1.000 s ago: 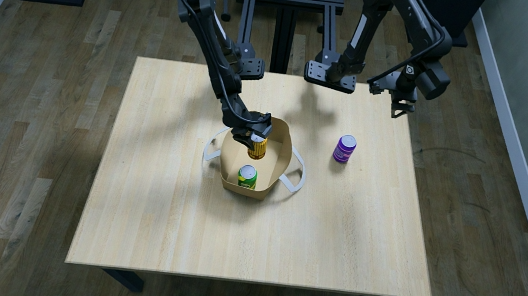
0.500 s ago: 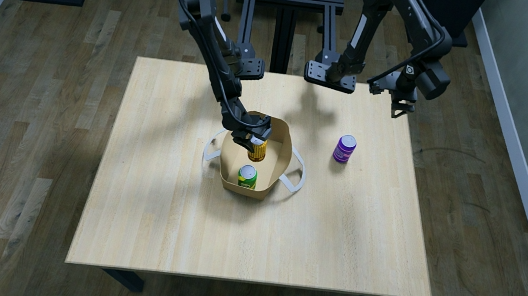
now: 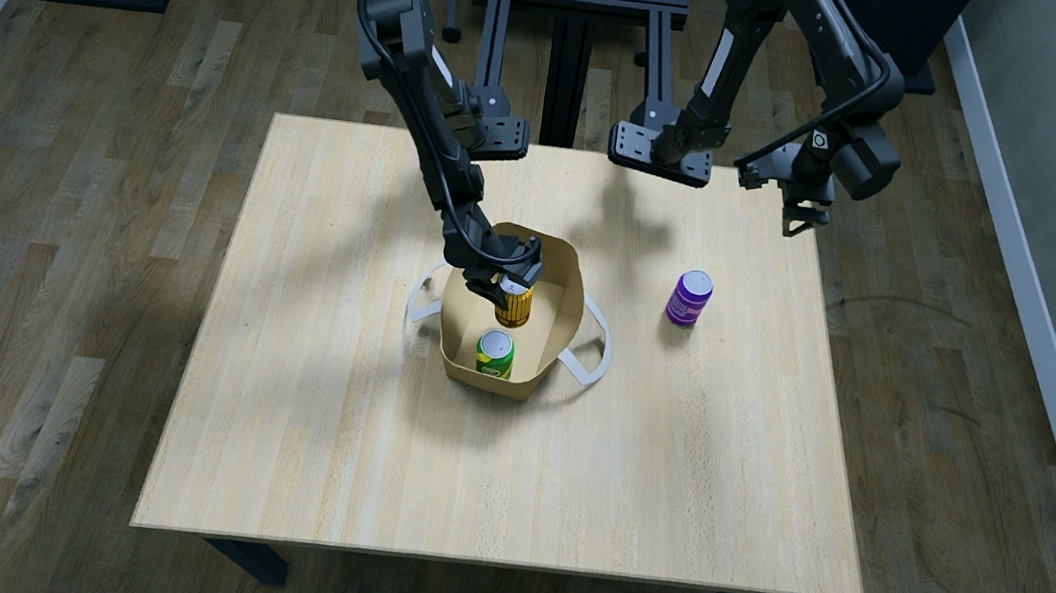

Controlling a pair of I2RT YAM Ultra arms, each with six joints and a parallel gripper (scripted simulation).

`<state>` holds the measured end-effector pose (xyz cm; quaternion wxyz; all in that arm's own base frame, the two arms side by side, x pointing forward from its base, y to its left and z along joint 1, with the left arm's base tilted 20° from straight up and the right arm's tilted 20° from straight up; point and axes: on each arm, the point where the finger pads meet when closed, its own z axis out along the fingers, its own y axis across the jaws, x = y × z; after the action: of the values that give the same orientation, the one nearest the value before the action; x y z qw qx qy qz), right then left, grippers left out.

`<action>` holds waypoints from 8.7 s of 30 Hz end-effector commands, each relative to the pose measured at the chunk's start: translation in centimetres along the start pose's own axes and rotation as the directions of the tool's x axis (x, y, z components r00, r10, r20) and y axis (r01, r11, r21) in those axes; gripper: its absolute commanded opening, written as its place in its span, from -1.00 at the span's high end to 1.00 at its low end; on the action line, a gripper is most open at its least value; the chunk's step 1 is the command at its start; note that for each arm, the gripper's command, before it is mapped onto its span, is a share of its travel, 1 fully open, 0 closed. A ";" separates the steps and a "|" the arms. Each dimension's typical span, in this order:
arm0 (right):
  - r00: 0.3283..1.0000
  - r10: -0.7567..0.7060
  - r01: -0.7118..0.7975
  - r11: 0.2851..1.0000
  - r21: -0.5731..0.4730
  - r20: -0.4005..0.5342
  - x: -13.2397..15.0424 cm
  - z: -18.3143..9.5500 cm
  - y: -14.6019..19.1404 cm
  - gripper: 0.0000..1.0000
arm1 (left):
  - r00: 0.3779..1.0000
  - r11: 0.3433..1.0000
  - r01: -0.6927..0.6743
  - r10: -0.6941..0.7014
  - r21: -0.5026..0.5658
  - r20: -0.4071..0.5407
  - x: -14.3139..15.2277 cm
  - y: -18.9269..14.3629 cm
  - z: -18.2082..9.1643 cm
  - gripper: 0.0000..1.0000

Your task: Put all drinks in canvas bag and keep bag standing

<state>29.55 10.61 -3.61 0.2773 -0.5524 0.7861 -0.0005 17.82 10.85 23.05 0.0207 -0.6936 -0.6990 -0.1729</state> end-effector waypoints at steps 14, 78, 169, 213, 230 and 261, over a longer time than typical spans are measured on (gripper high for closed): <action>0.995 -0.037 0.034 0.999 0.035 0.095 -1.4 1.5 -1.2 -0.40 | 1.000 1.000 -0.003 0.003 -0.031 0.005 -0.2 0.2 -0.9 -1.00; 0.993 -0.042 0.036 0.998 0.059 0.111 -0.1 4.1 -2.0 -0.40 | 1.000 1.000 -0.003 0.003 -0.031 0.005 -0.2 0.2 -0.9 -1.00; 0.994 -0.031 0.027 0.999 0.036 0.103 -8.3 -7.8 -1.5 -0.73 | 1.000 1.000 -0.003 0.003 -0.031 0.005 -0.2 0.2 -0.9 -1.00; 0.992 -0.066 0.069 0.997 -0.022 0.108 -15.9 -0.1 1.8 -0.68 | 1.000 0.999 -0.004 0.004 -0.044 -0.002 0.0 0.4 -1.3 -1.00; 0.983 -0.121 0.135 0.987 -0.090 0.140 -23.8 10.0 14.4 -0.68 | 1.000 0.999 -0.004 0.004 -0.044 -0.002 0.0 0.4 -1.3 -1.00; 0.972 -0.186 0.208 0.966 -0.155 0.144 -24.4 13.2 23.1 -0.68 | 1.000 0.999 -0.004 0.004 -0.044 -0.002 0.0 0.4 -1.3 -1.00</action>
<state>20.99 42.96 -13.54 0.2543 -0.6521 0.7121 0.0554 17.82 10.87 23.03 0.0215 -0.6936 -0.6991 -0.1725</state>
